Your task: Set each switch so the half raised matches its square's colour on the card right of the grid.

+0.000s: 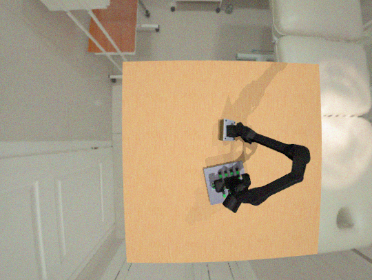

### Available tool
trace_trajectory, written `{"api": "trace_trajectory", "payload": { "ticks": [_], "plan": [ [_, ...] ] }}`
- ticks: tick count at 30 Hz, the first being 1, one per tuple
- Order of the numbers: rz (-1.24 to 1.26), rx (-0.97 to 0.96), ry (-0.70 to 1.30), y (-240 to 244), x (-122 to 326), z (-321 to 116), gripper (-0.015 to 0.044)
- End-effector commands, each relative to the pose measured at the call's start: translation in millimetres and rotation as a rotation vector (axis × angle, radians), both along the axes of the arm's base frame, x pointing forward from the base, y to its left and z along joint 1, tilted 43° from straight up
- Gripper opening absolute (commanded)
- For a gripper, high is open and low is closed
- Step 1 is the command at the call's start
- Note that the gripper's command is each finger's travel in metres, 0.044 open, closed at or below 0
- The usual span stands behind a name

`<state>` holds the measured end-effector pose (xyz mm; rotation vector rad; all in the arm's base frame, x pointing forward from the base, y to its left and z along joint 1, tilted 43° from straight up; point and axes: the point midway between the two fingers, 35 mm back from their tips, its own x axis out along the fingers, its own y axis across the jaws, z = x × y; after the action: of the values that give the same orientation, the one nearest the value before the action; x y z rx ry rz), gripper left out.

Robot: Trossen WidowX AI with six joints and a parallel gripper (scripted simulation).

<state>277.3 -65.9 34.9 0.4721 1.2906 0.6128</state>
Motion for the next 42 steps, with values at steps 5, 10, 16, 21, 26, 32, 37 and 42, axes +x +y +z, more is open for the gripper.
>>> {"api": "trace_trajectory", "payload": {
  "ticks": [5, 10, 16, 21, 26, 32, 37, 42],
  "plan": [
    [-0.005, 0.006, 0.0, 6.1, 1.1, -6.1, 0.0],
    [-0.005, 0.006, 0.0, 6.1, 1.1, -6.1, 0.0],
    [-0.005, 0.006, 0.0, 6.1, 1.1, -6.1, 0.0],
    [-0.005, 0.006, 0.0, 6.1, 1.1, -6.1, 0.0],
    [-0.005, 0.006, 0.0, 6.4, 1.2, -6.5, 0.0],
    [-0.005, 0.006, 0.0, 6.9, 1.3, -7.1, 0.0],
    [-0.005, 0.007, 0.0, 7.4, 1.4, -7.6, 0.0],
    [-0.005, 0.007, 0.0, 7.8, 1.5, -8.1, 0.0]
  ]
}}
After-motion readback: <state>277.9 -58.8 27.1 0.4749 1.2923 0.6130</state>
